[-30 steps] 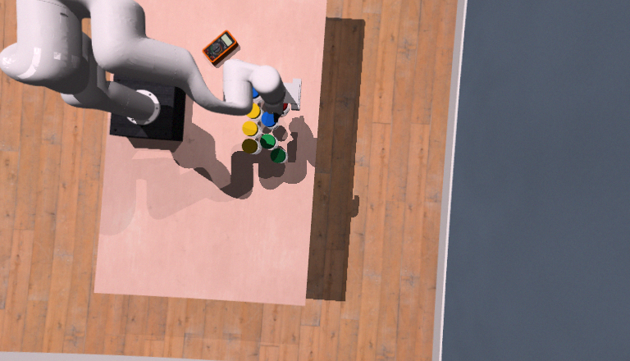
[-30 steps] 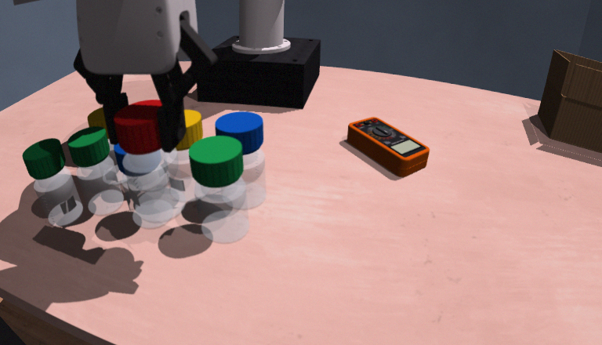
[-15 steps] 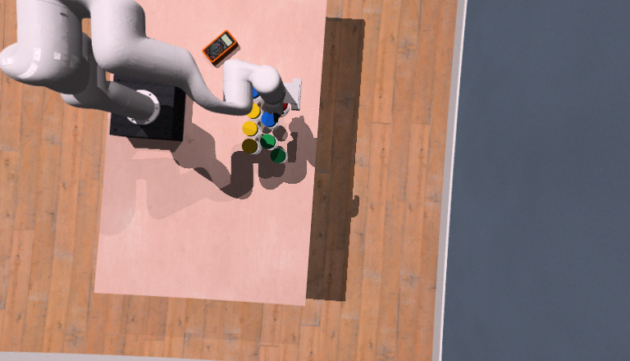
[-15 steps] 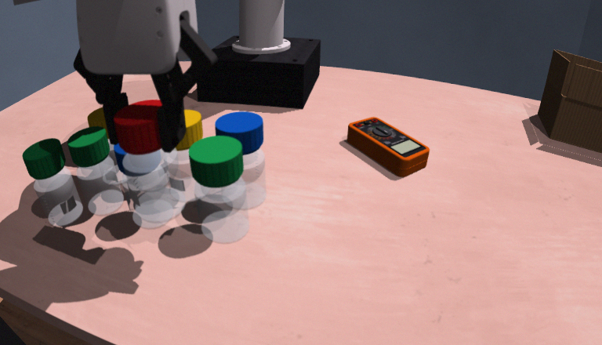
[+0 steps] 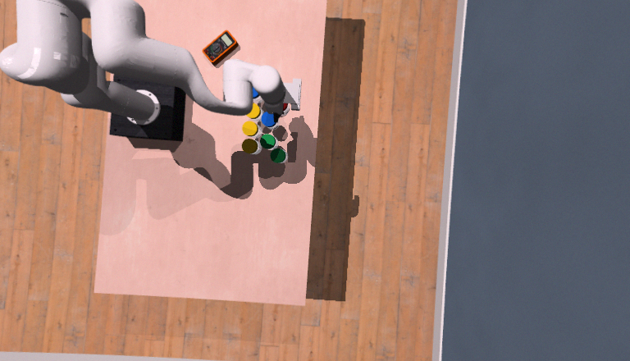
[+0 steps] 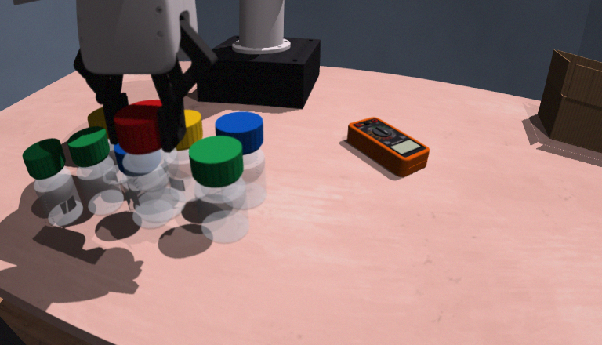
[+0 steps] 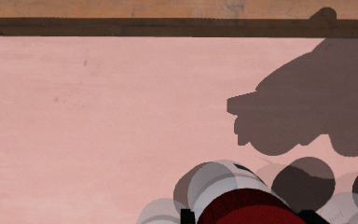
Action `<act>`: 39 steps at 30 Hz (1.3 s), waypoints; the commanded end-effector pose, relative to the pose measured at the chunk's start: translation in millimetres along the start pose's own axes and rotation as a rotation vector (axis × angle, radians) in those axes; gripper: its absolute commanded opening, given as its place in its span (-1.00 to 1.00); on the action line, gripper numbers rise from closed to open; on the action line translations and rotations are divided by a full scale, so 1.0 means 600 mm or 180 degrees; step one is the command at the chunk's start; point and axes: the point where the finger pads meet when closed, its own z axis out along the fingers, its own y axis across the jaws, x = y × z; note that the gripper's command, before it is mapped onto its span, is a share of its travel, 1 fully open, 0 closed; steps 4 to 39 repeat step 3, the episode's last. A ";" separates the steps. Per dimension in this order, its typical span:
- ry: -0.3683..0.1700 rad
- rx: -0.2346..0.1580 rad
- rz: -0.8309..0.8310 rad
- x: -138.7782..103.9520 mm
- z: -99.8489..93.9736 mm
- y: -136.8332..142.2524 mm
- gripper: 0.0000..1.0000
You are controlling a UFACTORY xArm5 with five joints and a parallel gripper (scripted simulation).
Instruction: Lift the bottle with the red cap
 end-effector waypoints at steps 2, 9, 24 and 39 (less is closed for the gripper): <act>0.0017 0.0001 0.0000 0.003 -0.003 0.000 -1.00; 0.0017 0.0001 0.0000 0.003 -0.003 0.000 -1.00; 0.0017 0.0001 0.0000 0.003 -0.003 0.000 -1.00; 0.0017 0.0001 0.0000 0.003 -0.003 0.000 -1.00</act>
